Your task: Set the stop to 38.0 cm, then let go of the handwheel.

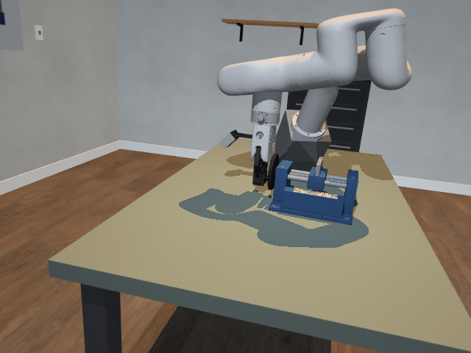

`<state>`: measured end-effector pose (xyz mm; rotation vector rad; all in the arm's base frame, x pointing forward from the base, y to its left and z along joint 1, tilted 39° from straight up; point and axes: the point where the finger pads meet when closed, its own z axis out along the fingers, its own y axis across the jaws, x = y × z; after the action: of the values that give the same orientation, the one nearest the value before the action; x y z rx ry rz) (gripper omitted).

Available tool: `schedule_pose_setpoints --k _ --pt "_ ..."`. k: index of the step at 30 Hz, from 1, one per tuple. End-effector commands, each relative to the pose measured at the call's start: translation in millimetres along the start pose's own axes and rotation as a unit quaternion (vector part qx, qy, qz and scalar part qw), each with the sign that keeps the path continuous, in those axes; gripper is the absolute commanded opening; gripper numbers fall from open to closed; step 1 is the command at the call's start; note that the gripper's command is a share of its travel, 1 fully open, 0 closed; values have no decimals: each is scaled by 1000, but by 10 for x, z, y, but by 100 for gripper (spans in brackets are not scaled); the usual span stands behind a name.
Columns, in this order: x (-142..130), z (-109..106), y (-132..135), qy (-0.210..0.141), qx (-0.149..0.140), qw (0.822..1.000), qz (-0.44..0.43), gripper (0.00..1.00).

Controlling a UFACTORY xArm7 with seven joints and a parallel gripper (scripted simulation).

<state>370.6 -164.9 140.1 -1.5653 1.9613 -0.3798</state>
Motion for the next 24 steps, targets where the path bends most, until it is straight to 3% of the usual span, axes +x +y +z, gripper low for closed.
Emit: schedule_pose_setpoints --k 1,24 --pt "7 -29 20 1 1 1000 1 6" --pt "7 -234 131 1 1 1000 1 6"
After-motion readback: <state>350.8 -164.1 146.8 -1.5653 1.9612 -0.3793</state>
